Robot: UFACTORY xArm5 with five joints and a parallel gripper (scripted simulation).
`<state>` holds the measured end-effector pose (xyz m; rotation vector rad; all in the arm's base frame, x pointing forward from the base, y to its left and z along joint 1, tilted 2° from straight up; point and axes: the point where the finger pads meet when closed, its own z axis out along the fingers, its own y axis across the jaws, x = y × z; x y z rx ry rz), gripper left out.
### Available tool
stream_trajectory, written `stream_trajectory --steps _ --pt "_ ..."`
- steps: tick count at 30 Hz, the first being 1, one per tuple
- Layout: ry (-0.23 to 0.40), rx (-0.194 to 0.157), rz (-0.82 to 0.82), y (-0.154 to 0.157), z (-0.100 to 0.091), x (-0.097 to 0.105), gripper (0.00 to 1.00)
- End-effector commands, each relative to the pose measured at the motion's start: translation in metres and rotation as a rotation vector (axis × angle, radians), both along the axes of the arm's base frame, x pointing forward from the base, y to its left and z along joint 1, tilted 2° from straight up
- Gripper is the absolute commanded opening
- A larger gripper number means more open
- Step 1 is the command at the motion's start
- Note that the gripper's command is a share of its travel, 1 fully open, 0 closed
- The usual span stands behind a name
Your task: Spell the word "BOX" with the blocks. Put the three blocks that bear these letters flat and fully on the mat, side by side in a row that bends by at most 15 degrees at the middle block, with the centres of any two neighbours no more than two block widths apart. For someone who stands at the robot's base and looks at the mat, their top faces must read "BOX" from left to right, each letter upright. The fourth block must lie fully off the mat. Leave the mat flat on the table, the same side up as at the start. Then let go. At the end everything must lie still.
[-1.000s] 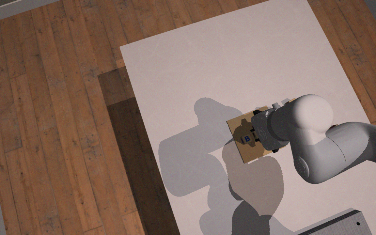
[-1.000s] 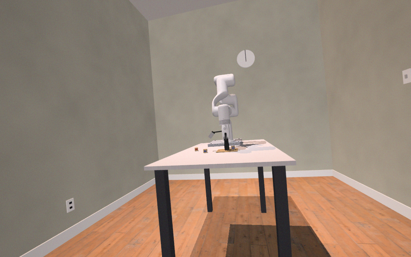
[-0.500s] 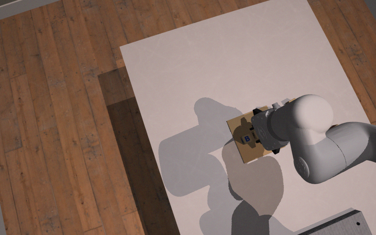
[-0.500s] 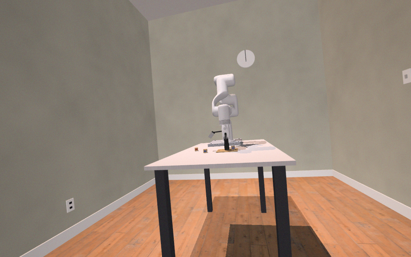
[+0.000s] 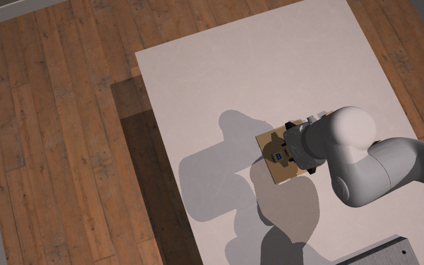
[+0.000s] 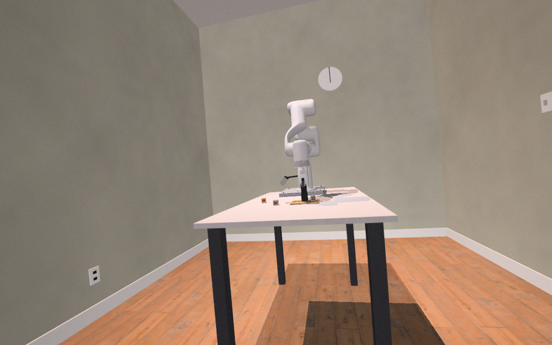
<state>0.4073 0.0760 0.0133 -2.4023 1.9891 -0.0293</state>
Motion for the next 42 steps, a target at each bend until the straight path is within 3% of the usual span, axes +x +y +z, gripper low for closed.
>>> stream_trajectory --steps 1,12,20,26,27,42 --pt "-0.004 0.001 0.000 0.000 0.008 0.001 0.42" --pt "-0.004 0.001 0.000 0.000 0.062 -0.001 0.42" --pt "-0.004 0.001 0.000 0.000 0.085 -0.001 0.42" --pt "-0.004 0.001 0.000 0.000 0.090 -0.002 0.42" --pt "-0.004 0.001 0.000 0.000 0.090 -0.002 1.00" --pt "-0.004 0.001 0.000 0.000 0.090 -0.002 1.00"
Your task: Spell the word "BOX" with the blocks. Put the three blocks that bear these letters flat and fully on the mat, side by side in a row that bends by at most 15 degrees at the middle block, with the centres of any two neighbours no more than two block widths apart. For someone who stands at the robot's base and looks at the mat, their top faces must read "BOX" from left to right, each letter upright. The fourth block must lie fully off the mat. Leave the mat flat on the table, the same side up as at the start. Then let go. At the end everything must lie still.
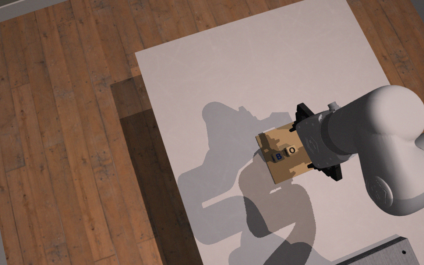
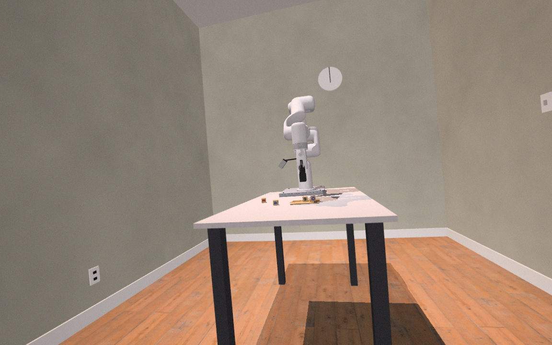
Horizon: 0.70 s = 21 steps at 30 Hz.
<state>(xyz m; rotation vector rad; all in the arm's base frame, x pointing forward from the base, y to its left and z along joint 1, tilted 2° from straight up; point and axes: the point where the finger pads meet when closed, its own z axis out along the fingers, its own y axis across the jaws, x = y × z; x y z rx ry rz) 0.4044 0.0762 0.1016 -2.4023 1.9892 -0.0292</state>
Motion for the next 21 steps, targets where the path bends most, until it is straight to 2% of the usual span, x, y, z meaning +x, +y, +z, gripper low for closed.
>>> stream_trajectory --steps 1,11,21 --pt "-0.004 0.001 0.000 0.000 0.001 0.001 1.00" --pt "-0.004 0.000 0.021 -0.001 0.001 0.002 1.00" --pt "-0.005 -0.008 0.242 -0.017 0.001 0.013 1.00"
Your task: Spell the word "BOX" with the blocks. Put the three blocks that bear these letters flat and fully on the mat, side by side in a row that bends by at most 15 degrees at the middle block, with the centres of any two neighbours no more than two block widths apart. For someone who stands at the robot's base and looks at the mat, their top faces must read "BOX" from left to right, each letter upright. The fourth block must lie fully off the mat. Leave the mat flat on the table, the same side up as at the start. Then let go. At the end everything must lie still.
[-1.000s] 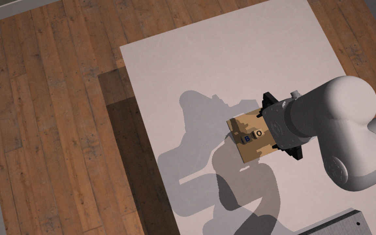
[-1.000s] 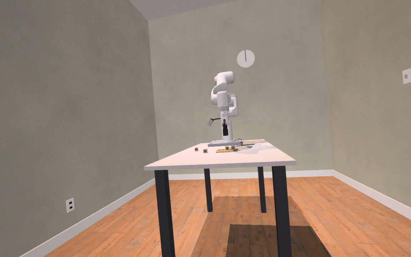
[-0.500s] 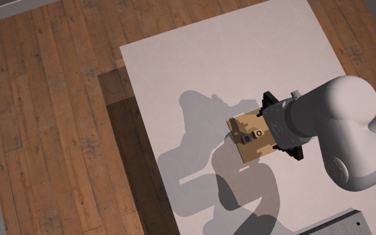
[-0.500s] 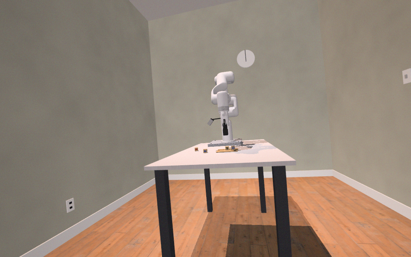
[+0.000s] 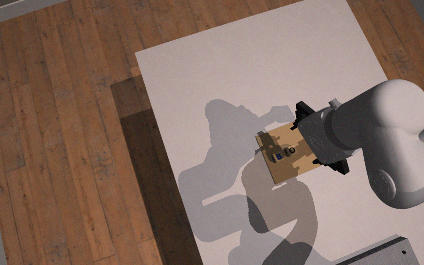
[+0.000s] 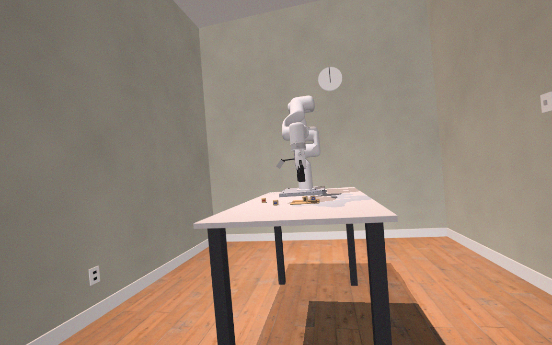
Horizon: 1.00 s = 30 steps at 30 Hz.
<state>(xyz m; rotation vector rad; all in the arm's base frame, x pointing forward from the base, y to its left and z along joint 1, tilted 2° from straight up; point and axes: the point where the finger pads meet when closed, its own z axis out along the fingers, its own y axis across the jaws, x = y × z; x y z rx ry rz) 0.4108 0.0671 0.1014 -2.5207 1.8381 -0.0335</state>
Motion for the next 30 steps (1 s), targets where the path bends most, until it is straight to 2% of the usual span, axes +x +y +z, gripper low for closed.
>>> stream_trajectory --steps 1,30 --pt "-0.003 -0.004 0.119 -0.008 0.001 0.007 1.00" --pt "-0.005 -0.026 0.699 -0.053 -0.002 0.033 1.00"
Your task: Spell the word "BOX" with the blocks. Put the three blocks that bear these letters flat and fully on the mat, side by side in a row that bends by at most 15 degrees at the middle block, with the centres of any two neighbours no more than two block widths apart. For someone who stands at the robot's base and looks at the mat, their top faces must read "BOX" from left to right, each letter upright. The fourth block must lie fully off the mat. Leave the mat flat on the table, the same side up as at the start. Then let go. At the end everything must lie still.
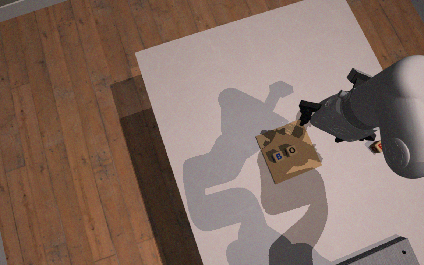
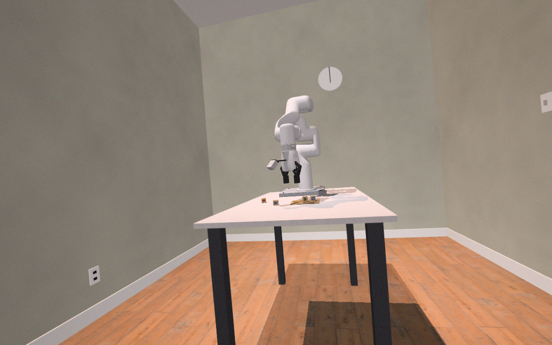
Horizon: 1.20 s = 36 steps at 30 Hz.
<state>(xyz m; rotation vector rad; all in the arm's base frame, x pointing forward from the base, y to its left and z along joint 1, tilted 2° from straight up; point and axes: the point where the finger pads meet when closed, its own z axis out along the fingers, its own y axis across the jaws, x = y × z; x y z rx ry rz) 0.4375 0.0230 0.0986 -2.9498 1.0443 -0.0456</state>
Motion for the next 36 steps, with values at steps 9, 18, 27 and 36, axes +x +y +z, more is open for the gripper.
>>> stream_trajectory --steps 9,18,27,36 --pt "-0.002 -0.011 0.291 -0.023 -0.001 0.013 1.00" --pt "-0.002 -0.018 0.469 -0.039 -0.002 0.019 1.00" --pt "-0.002 -0.025 0.640 -0.054 -0.004 0.025 1.00" --pt "-0.001 -0.032 0.819 -0.070 -0.005 0.030 1.00"
